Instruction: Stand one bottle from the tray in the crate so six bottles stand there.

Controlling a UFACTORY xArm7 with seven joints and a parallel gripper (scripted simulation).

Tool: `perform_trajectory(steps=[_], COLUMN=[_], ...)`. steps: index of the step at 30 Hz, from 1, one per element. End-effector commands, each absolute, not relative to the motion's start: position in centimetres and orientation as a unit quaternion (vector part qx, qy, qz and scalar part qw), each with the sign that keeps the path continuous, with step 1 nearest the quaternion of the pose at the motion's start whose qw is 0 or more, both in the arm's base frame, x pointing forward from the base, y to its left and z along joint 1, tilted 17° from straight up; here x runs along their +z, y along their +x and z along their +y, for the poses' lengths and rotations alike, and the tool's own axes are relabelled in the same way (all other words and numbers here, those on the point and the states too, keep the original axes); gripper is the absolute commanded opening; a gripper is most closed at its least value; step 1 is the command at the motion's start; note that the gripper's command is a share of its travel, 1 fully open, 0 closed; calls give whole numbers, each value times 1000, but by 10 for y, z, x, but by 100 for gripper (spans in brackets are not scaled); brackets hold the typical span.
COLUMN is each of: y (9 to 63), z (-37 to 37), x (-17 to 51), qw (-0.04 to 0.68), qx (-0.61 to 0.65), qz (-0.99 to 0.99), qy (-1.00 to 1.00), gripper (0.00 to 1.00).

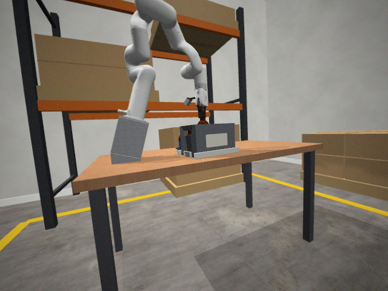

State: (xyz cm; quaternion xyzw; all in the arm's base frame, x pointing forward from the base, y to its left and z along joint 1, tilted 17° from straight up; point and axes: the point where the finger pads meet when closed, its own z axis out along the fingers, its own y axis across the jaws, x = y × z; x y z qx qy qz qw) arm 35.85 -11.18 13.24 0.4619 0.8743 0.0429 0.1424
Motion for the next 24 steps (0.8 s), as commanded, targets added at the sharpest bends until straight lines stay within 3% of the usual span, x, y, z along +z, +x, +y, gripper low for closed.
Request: perform_trajectory(steps=[1, 24], y=[361, 366], z=[-112, -113], x=[129, 115], qw=[144, 144], qx=[44, 44], qz=[874, 874], qy=[462, 462], gripper=[0, 0])
